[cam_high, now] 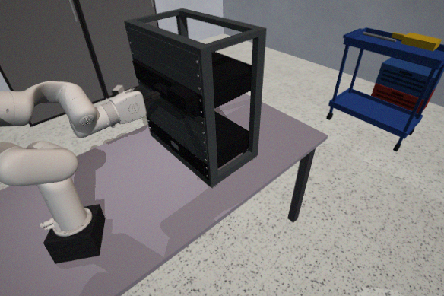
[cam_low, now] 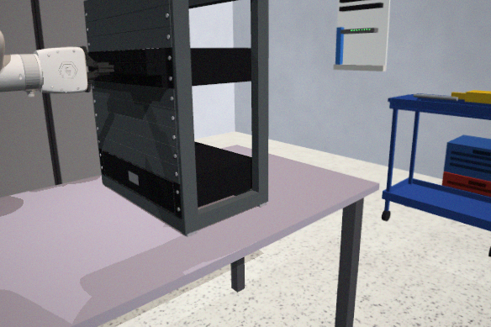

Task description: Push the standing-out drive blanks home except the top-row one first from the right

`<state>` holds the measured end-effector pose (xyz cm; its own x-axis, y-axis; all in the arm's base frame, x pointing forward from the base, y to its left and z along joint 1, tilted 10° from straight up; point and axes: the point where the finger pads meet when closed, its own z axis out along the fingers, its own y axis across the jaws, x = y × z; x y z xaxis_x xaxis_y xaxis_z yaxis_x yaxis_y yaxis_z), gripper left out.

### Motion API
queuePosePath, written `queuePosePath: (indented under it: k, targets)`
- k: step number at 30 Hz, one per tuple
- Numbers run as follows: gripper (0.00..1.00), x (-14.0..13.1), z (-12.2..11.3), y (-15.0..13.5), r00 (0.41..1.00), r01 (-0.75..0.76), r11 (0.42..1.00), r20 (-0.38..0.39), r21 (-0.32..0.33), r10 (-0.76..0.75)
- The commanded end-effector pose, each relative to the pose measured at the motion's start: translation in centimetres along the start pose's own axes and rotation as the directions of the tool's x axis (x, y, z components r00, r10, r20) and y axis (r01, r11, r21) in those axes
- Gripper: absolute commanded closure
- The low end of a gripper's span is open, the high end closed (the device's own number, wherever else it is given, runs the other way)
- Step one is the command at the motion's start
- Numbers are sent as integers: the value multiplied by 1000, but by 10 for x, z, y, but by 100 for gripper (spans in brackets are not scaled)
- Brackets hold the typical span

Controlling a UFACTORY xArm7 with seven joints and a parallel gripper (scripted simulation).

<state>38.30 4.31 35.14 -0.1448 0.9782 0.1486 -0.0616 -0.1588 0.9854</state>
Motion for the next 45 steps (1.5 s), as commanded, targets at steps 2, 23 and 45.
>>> queuePosePath:
  k: [2,23,45]
  targets:
    - [100,0,1,2,1000,0,1000,1,-3,0]
    - [100,0,11,2,1000,0,1000,1,-3,0]
    - [100,0,22,2,1000,0,1000,1,-3,0]
